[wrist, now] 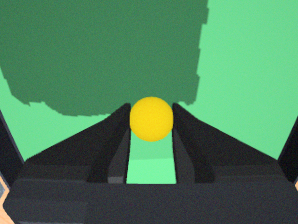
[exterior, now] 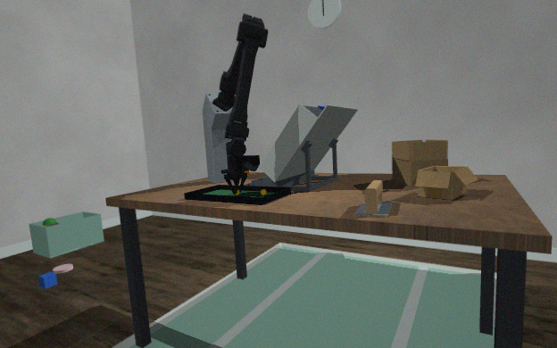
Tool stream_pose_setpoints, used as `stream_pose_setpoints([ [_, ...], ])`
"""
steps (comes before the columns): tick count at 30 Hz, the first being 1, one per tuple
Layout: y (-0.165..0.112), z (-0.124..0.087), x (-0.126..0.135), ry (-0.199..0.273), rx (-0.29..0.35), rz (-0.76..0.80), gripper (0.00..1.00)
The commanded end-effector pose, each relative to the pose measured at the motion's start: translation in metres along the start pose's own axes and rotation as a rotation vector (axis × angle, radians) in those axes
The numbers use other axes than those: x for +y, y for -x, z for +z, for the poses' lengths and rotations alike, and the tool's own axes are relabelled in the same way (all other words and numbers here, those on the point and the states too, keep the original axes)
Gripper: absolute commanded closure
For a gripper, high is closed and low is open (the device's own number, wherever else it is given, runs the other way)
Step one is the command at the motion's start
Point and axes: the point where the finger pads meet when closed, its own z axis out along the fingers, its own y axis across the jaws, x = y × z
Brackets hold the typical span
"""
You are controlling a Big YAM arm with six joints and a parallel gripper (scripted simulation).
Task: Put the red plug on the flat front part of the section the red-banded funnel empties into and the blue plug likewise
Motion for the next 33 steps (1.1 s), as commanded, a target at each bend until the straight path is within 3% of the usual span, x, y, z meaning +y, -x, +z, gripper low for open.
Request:
stream_pose_setpoints([
  [1, -0.001, 0.009, 0.006, 0.010, 0.003, 0.006, 1.00],
  [27, -0.004, 0.008, 0.007, 0.014, 0.010, 0.009, 1.00],
  [33, 0.000, -0.014, -0.004, -0.005, 0.001, 0.006, 1.00],
])
